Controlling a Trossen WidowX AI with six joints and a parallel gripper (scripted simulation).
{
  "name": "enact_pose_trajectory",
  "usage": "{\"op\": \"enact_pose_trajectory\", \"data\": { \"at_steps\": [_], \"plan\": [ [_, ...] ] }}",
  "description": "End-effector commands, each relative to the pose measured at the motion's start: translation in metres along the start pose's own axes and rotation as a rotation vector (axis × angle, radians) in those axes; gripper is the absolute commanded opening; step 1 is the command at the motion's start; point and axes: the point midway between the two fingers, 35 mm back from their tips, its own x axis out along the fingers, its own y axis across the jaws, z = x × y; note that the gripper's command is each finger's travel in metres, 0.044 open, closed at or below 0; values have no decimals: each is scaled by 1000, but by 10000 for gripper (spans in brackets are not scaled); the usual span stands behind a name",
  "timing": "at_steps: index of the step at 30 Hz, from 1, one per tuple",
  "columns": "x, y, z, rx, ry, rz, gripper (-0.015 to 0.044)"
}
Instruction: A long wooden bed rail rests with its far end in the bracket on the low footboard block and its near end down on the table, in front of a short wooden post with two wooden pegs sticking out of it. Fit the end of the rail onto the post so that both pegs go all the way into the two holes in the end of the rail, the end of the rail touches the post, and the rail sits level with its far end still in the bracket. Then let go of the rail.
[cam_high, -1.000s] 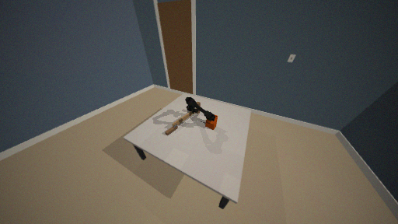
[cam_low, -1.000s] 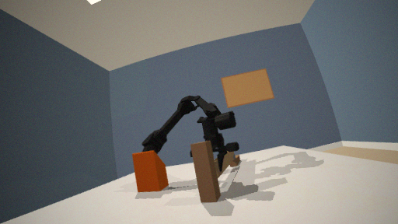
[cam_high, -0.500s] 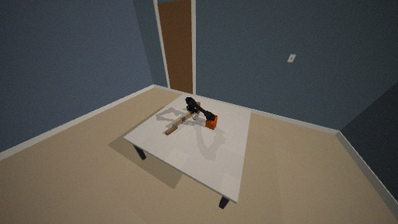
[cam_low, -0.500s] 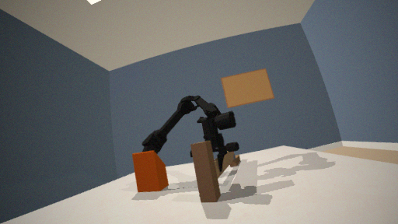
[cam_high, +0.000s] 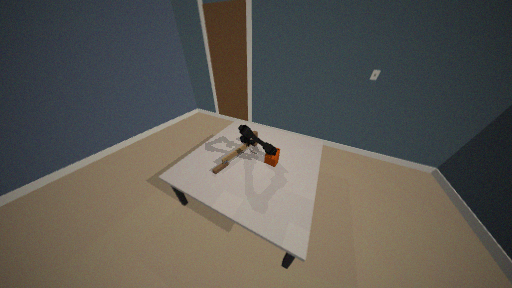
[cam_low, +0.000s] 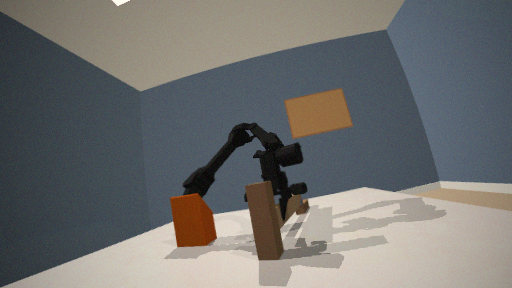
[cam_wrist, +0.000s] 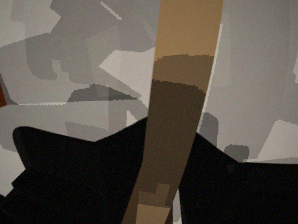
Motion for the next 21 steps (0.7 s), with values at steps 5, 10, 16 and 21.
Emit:
{"op": "enact_pose_trajectory", "data": {
  "at_steps": [5, 10, 16, 21],
  "plan": [
    [1, 0, 2, 2, 7, -1, 0],
    [1, -1, 2, 2, 7, -1, 0],
    [0, -1, 2, 2, 7, -1, 0],
    [0, -1, 2, 2, 7, -1, 0]
  ]
}}
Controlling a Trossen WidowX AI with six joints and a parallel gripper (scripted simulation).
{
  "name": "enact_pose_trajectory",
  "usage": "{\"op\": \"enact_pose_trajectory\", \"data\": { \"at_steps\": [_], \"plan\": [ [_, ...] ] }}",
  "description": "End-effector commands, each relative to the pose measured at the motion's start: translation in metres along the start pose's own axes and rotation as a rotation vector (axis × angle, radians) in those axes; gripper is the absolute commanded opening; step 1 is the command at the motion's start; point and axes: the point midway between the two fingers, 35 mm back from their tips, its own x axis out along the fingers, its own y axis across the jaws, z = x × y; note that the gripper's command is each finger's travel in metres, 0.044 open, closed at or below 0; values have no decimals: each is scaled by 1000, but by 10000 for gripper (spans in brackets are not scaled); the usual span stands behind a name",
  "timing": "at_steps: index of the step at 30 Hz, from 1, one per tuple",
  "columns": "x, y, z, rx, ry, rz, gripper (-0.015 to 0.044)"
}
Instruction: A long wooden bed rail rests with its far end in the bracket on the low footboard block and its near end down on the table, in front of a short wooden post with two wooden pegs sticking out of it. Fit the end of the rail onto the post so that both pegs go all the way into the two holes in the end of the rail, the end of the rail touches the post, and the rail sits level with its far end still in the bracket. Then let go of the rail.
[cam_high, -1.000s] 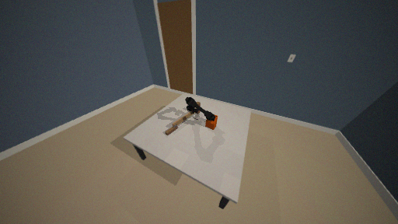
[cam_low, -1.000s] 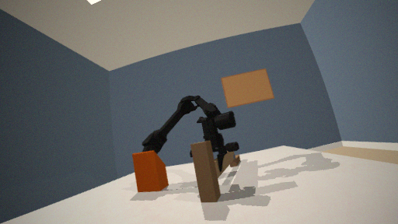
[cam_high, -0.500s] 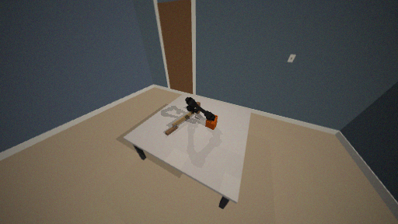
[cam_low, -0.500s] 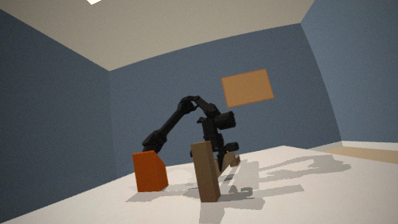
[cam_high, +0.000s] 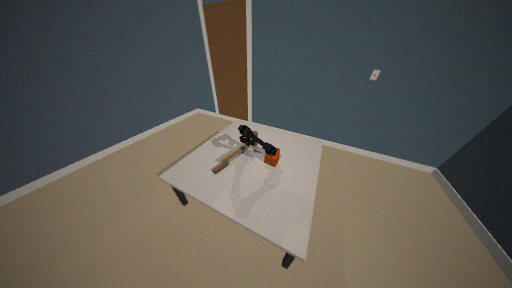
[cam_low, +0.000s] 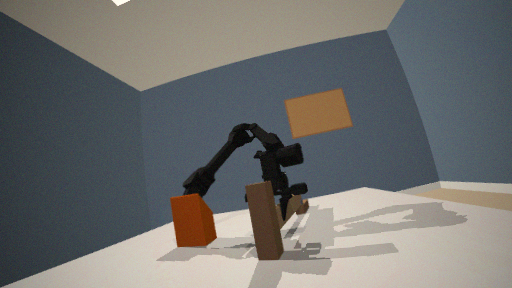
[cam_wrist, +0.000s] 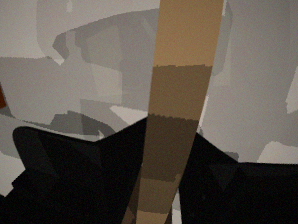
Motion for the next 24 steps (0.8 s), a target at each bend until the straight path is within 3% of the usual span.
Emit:
{"op": "enact_pose_trajectory", "data": {
  "at_steps": [1, 24],
  "plan": [
    [-1, 0, -1, 2, 2, -1, 0],
    [-3, 0, -8, 2, 3, -1, 0]
  ]
}}
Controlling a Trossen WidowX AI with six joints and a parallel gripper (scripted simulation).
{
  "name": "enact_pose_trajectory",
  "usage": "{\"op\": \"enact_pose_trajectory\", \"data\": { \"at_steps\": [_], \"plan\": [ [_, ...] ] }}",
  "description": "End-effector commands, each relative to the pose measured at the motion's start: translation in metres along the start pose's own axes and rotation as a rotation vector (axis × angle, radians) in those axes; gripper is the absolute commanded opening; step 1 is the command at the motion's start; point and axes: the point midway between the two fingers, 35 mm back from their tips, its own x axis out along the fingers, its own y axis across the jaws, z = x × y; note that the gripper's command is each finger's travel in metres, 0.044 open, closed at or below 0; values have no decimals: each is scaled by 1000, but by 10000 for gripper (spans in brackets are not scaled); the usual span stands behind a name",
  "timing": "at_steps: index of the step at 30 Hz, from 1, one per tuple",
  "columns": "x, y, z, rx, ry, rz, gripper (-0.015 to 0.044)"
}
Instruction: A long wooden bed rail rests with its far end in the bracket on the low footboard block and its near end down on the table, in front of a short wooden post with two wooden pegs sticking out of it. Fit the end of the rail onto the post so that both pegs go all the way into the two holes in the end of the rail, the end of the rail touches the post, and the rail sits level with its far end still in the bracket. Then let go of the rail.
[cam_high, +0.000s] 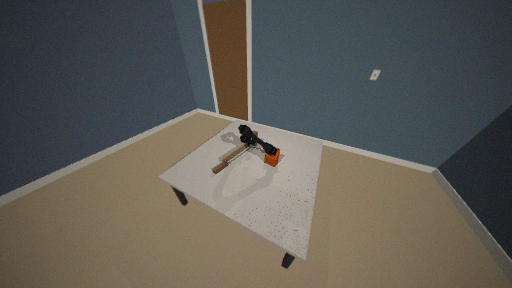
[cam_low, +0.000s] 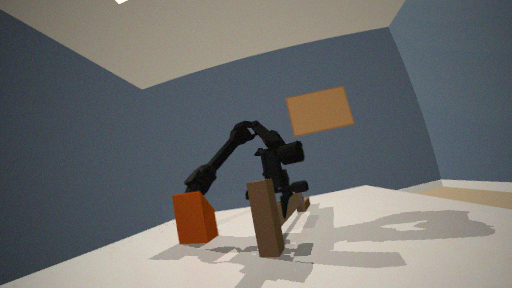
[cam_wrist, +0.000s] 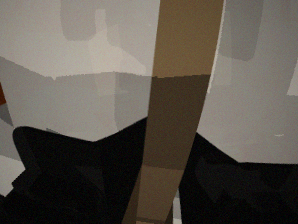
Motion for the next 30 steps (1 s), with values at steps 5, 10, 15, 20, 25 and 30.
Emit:
{"op": "enact_pose_trajectory", "data": {
  "at_steps": [5, 10, 15, 20, 25, 30],
  "plan": [
    [-2, 0, -4, 3, 1, -5, 0],
    [-2, 0, -6, 3, 1, -5, 0],
    [-2, 0, -8, 3, 1, -5, 0],
    [-2, 0, -9, 3, 1, -5, 0],
    [-1, 0, -11, 3, 1, -5, 0],
    [0, 0, -8, 1, -1, 0, 131]
  ]
}}
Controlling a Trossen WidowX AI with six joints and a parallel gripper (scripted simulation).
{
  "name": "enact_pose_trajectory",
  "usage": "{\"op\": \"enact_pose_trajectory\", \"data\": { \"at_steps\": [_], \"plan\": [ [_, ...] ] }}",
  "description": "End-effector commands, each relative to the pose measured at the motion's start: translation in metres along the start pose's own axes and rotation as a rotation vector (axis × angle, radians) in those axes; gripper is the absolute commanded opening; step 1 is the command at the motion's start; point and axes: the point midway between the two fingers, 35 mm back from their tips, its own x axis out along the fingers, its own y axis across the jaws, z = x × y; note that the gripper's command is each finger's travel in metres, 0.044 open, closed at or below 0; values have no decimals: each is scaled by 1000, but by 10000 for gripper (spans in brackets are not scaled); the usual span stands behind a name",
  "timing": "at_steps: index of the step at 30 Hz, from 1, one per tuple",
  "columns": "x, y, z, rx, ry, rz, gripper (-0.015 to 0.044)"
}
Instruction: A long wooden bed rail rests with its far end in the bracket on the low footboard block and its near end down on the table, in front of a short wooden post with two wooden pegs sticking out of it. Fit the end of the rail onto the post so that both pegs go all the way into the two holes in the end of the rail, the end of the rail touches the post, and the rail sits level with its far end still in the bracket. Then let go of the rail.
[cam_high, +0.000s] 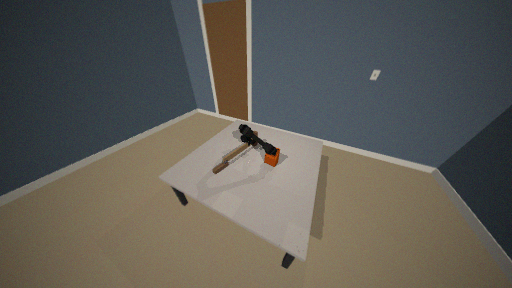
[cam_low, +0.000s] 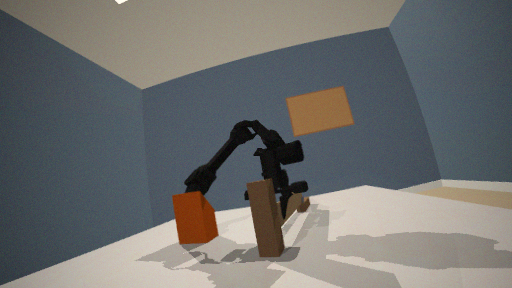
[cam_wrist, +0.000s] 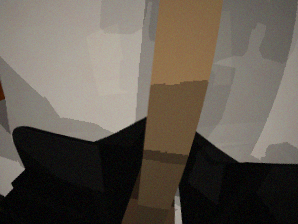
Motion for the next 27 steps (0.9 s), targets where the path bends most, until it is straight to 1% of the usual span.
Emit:
{"op": "enact_pose_trajectory", "data": {
  "at_steps": [1, 12, 17, 21, 27],
  "plan": [
    [0, 0, 0, 0, 1, 0, 157],
    [0, 0, 0, 0, 1, 0, 440],
    [-2, 0, 2, 0, 1, 0, 440],
    [-29, 0, 28, 2, 2, -4, 440],
    [-30, 0, 30, 2, 2, -5, 440]
  ]
}}
